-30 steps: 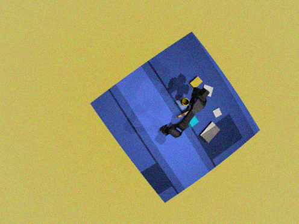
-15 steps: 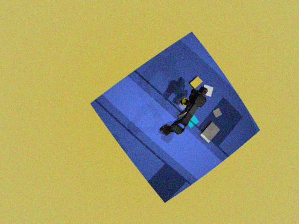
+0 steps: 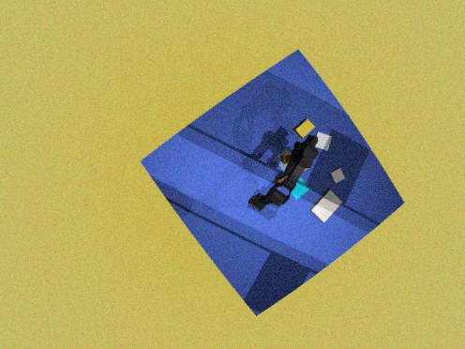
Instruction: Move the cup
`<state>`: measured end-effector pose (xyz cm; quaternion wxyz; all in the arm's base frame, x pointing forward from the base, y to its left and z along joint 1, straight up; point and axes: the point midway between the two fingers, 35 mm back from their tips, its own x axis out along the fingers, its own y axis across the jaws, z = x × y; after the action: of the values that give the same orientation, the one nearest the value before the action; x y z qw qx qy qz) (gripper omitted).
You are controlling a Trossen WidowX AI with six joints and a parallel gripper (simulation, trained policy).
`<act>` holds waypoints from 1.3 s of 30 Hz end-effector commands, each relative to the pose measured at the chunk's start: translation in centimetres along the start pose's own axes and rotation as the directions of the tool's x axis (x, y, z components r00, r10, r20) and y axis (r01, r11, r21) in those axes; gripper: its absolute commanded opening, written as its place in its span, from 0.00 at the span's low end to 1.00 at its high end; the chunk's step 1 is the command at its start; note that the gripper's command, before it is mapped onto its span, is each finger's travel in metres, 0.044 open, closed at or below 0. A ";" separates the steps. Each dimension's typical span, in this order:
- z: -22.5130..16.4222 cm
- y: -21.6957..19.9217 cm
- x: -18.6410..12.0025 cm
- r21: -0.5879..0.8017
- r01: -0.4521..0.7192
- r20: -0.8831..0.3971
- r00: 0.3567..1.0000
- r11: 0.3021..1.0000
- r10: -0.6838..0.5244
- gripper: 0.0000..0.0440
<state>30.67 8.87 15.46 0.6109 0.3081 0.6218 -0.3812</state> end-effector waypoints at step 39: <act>0.1 -1.0 7.9 -0.057 0.103 0.011 0.995 0.993 -0.102 0.00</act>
<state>29.47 7.85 7.23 0.6020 0.2527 0.6484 -0.3915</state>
